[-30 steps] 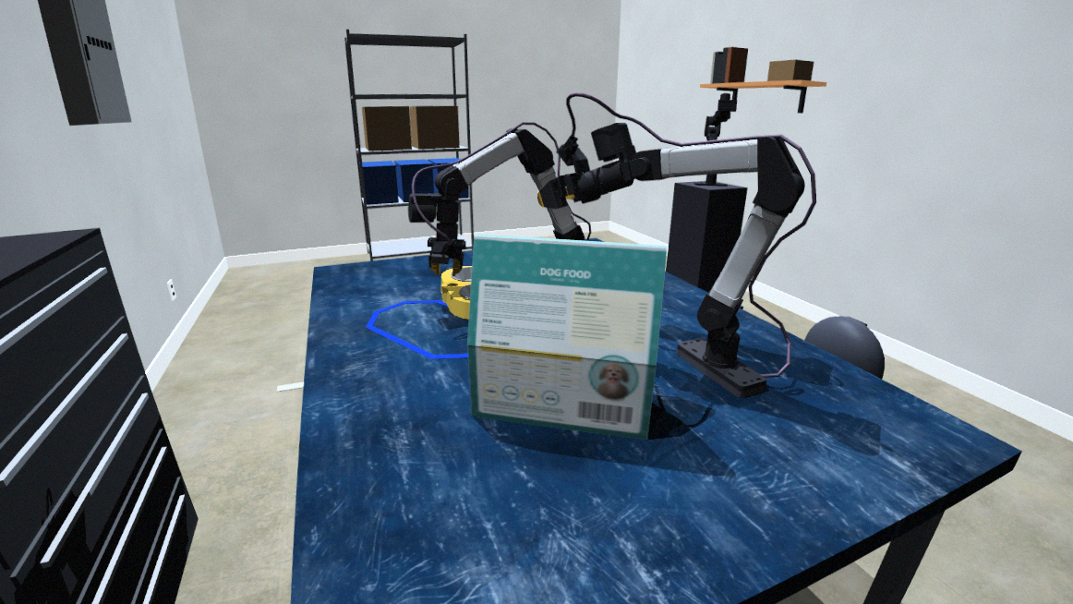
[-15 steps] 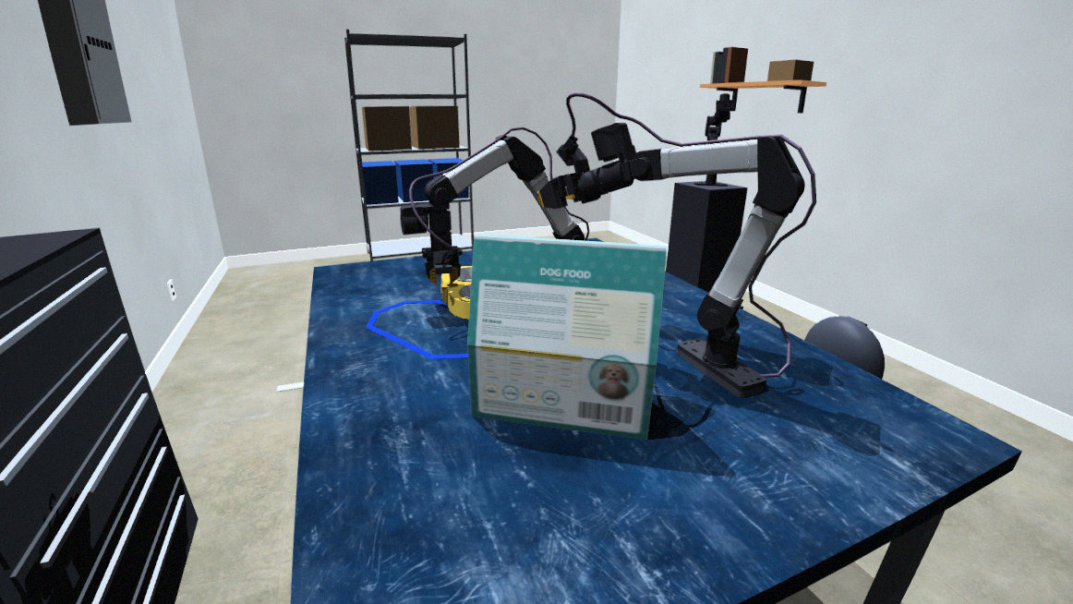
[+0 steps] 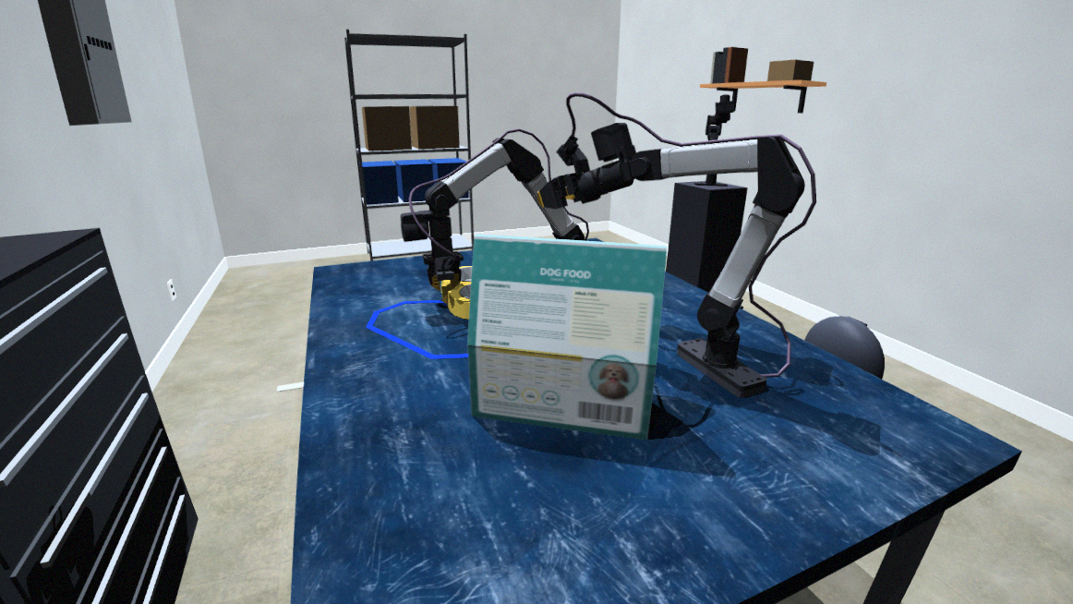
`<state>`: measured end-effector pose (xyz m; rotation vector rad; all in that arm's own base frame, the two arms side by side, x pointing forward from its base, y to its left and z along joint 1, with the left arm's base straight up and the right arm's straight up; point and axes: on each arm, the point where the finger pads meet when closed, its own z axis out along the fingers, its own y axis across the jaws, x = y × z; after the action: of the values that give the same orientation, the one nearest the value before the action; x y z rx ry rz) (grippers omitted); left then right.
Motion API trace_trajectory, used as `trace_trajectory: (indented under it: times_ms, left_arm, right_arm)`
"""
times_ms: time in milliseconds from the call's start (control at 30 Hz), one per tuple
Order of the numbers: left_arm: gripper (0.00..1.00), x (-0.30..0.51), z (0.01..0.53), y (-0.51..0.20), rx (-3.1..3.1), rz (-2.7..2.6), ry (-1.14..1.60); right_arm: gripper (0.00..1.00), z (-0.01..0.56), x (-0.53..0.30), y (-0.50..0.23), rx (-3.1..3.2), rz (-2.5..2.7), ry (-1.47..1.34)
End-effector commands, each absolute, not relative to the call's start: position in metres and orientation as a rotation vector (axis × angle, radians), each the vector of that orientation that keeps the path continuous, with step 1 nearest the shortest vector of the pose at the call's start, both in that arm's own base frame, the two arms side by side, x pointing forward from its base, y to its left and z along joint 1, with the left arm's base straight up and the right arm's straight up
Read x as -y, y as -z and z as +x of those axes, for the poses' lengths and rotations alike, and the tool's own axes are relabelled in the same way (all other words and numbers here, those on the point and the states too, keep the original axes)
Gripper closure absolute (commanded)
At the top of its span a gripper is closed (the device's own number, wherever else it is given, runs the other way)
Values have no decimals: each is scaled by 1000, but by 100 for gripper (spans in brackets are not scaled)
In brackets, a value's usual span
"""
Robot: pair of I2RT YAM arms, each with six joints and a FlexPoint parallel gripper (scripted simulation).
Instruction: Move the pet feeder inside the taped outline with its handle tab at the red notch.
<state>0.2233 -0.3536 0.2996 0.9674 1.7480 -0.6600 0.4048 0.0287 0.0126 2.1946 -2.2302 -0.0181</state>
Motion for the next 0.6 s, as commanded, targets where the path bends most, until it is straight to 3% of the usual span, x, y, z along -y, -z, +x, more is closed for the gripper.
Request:
trace_trajectory:
  times_ms: [0, 433, 467, 567]
  left_arm:
    - [0, 355, 224, -305, -1739, 958, 667]
    - [0, 355, 224, -305, -1739, 958, 667]
    - [0, 355, 224, -305, -1739, 958, 667]
    - [0, 355, 224, -305, -1739, 958, 667]
  right_arm:
    - [76, 410, -25, -9, 2236, 2194, 4]
    - [92, 411, -28, -17, 2252, 2210, -23]
    - [100, 411, -28, -18, 2253, 2211, -26]
    - [94, 411, -28, -21, 2257, 2215, -32]
